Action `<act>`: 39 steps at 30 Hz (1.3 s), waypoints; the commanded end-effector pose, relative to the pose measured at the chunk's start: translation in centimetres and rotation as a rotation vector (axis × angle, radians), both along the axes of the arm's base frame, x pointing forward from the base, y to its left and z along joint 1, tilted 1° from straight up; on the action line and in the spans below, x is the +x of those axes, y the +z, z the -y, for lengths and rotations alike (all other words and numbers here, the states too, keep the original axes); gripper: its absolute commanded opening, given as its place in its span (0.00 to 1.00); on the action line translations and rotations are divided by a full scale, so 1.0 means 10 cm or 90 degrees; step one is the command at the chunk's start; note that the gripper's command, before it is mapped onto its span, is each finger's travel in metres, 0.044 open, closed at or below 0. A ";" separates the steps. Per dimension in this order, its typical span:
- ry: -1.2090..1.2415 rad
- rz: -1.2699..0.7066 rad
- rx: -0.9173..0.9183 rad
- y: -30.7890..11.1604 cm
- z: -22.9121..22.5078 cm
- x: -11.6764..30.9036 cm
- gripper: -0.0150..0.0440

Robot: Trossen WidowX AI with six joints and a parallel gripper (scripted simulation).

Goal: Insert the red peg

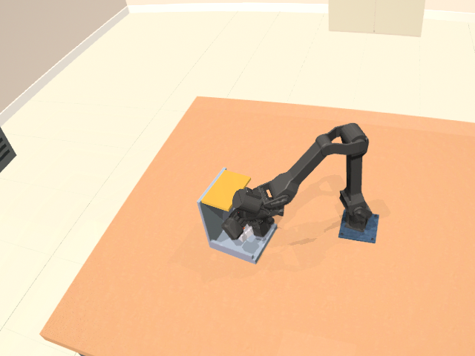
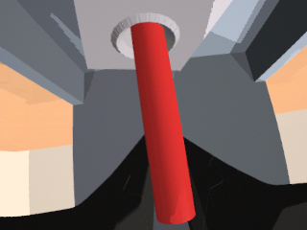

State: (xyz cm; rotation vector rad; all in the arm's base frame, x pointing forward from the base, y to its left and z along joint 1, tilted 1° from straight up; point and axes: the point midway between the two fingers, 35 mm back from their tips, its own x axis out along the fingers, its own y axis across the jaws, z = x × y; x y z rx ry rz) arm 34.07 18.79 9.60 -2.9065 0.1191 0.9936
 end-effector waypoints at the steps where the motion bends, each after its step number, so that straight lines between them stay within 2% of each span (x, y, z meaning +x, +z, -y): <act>1: 0.005 -0.016 -0.009 -0.10 0.01 -0.03 0.25; 14: 0.005 -0.016 -0.009 -0.11 0.01 -0.03 0.25; 15: 0.000 -0.001 0.000 -0.01 0.00 0.00 0.30; 22: 0.000 -0.001 0.000 -0.01 0.00 0.00 0.61; 23: 0.000 -0.001 0.000 -0.01 0.00 0.00 0.63; 39: 0.003 -0.009 -0.004 0.19 -0.01 -0.14 0.63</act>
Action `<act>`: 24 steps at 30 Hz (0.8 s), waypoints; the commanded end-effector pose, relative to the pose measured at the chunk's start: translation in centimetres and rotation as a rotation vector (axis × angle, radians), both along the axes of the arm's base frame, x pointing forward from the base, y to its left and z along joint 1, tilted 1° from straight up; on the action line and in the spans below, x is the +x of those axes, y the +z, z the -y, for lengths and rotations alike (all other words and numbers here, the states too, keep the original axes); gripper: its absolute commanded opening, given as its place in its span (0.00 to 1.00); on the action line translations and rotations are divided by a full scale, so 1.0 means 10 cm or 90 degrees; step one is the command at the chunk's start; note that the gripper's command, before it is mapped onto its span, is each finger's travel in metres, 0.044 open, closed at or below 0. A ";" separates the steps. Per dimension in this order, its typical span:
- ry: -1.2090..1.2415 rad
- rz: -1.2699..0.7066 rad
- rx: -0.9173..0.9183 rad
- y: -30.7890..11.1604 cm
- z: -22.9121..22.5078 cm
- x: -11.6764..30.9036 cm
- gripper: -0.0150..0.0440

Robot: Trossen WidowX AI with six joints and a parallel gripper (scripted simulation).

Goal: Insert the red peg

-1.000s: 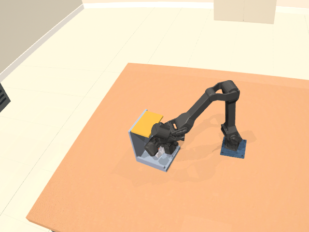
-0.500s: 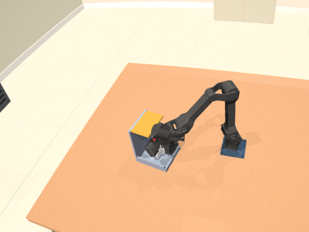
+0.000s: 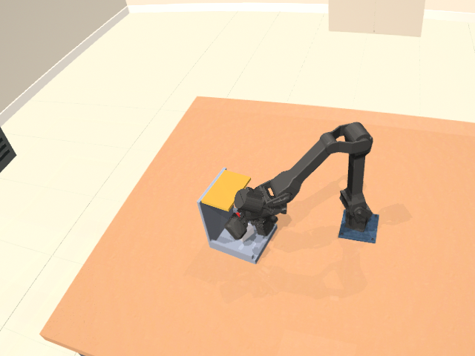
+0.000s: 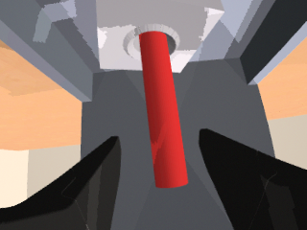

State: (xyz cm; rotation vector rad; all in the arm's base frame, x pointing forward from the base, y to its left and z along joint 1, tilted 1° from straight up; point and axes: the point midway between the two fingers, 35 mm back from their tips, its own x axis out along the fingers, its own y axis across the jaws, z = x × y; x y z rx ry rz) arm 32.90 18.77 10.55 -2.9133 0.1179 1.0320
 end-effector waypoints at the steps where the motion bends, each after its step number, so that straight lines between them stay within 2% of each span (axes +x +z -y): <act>1: -0.002 0.005 0.006 0.11 -0.01 -0.03 0.63; 22: 0.000 -0.003 0.002 0.32 0.00 -0.18 0.63; 24: 0.004 -0.007 -0.002 0.29 0.00 -0.19 0.54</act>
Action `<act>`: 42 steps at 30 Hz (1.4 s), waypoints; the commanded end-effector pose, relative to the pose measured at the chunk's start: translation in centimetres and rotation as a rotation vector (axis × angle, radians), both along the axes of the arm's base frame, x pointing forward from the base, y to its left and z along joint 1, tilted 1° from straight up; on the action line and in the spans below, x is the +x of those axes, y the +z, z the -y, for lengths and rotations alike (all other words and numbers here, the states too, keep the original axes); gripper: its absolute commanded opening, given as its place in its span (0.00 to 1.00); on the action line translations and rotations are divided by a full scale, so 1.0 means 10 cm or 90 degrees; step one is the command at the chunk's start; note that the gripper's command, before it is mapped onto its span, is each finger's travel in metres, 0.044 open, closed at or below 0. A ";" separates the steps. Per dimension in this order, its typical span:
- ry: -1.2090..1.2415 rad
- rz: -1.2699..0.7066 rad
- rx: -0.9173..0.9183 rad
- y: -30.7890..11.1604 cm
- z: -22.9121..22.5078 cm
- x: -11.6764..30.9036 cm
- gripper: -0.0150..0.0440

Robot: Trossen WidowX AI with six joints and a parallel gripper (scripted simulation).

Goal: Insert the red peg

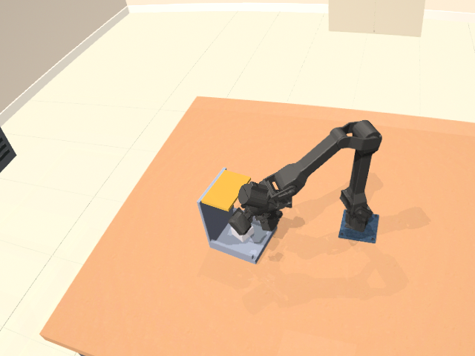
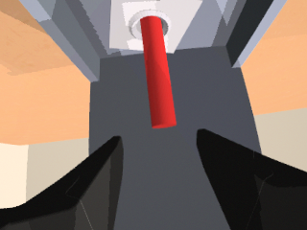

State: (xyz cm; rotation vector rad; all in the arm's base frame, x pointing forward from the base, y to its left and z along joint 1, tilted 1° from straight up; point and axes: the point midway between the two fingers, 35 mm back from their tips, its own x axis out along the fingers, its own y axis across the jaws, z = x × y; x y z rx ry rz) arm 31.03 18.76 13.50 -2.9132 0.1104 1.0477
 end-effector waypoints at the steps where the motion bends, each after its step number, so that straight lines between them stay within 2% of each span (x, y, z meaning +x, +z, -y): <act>1: 0.000 -0.001 -0.001 0.00 0.00 0.00 0.49; 5: 0.000 -0.001 -0.001 0.00 0.00 0.00 0.32; 11: 0.000 -0.001 -0.001 0.00 0.00 0.00 0.25; 40: -0.004 0.003 0.003 -0.27 0.00 0.01 0.25; 42: -0.004 0.003 0.003 -0.26 0.00 -0.01 0.34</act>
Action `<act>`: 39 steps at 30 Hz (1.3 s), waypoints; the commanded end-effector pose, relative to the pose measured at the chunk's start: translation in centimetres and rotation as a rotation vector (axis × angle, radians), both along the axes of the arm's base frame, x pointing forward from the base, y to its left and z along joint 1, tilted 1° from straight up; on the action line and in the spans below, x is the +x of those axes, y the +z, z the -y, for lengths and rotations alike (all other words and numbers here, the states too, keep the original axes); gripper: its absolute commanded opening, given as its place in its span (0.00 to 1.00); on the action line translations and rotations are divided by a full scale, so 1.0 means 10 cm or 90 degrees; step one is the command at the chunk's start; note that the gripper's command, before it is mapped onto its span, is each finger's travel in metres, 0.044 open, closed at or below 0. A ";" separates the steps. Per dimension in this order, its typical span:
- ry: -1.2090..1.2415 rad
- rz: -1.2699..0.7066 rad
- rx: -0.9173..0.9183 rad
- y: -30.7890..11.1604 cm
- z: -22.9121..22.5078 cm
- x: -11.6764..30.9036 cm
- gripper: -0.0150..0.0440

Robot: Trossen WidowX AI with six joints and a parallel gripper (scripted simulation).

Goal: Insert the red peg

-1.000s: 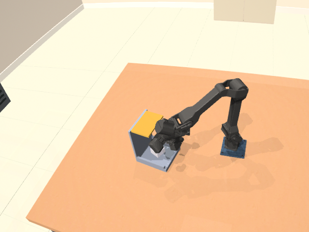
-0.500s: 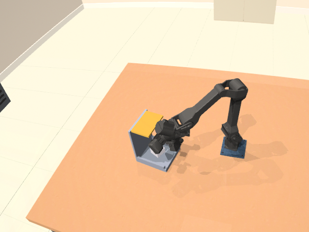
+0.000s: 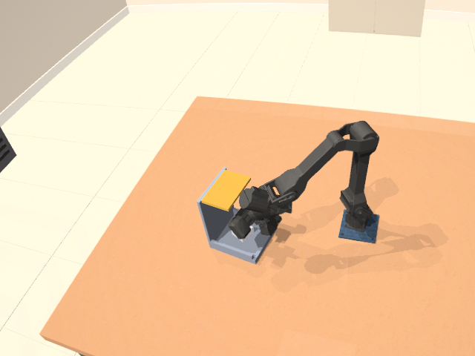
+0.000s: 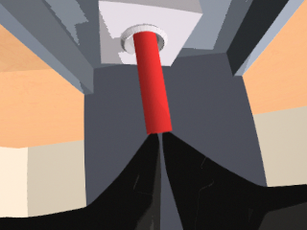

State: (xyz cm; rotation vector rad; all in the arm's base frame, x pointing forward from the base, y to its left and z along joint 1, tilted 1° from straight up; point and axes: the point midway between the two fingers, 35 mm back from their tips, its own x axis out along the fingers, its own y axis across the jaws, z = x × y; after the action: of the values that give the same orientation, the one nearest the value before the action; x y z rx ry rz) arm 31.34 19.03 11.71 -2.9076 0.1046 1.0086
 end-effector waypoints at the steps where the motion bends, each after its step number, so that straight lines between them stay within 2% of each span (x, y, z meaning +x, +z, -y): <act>1: -0.002 -0.012 -0.008 -0.07 0.03 -0.06 0.39; 6: -0.002 -0.013 -0.008 0.00 0.04 -0.14 0.61; 7: -0.002 -0.013 -0.008 -0.01 0.04 -0.17 0.63; 16: -0.002 -0.015 -0.008 -0.02 0.04 -0.50 0.63; 24: -0.003 -0.021 -0.007 0.16 0.01 -0.74 0.98; 25: -0.003 -0.021 -0.007 0.19 0.01 -0.78 1.00; 33: -0.002 -0.020 -0.007 0.44 0.05 -1.07 1.00; 39: -0.001 -0.020 -0.008 0.46 0.05 -1.10 1.00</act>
State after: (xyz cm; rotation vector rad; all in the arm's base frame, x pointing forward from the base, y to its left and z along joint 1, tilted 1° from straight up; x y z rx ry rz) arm 20.50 18.54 15.87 -2.9089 0.1137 1.0676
